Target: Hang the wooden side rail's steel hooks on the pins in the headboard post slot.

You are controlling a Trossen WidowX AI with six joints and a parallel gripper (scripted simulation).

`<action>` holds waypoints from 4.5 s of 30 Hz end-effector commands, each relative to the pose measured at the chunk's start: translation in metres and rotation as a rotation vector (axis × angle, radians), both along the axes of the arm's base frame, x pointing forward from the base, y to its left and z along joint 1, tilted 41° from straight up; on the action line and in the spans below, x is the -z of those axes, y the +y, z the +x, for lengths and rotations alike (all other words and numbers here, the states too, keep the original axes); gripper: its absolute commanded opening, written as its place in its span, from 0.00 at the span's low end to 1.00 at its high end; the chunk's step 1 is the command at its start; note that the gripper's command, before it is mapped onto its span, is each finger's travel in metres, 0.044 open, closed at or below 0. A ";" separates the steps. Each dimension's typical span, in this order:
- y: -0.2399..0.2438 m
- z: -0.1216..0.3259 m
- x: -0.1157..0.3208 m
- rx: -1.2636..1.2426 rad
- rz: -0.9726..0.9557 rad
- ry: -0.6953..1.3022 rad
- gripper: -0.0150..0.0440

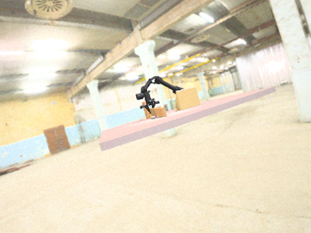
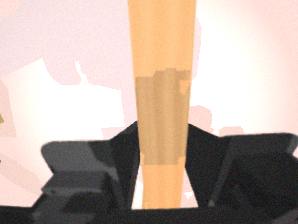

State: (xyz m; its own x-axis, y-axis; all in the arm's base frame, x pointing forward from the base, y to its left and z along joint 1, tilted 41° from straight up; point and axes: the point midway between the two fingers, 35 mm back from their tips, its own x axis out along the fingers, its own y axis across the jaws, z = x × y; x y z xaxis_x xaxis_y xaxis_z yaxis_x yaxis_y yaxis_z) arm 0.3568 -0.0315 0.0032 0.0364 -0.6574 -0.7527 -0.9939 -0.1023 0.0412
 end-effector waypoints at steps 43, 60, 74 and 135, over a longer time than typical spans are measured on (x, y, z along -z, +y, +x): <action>-0.002 0.002 -0.007 -0.006 -0.001 -0.008 0.25; -0.004 0.002 -0.008 -0.006 -0.001 -0.008 0.25; -0.004 0.003 -0.010 -0.006 -0.001 -0.008 0.25; -0.010 0.004 -0.014 -0.006 -0.001 -0.008 0.25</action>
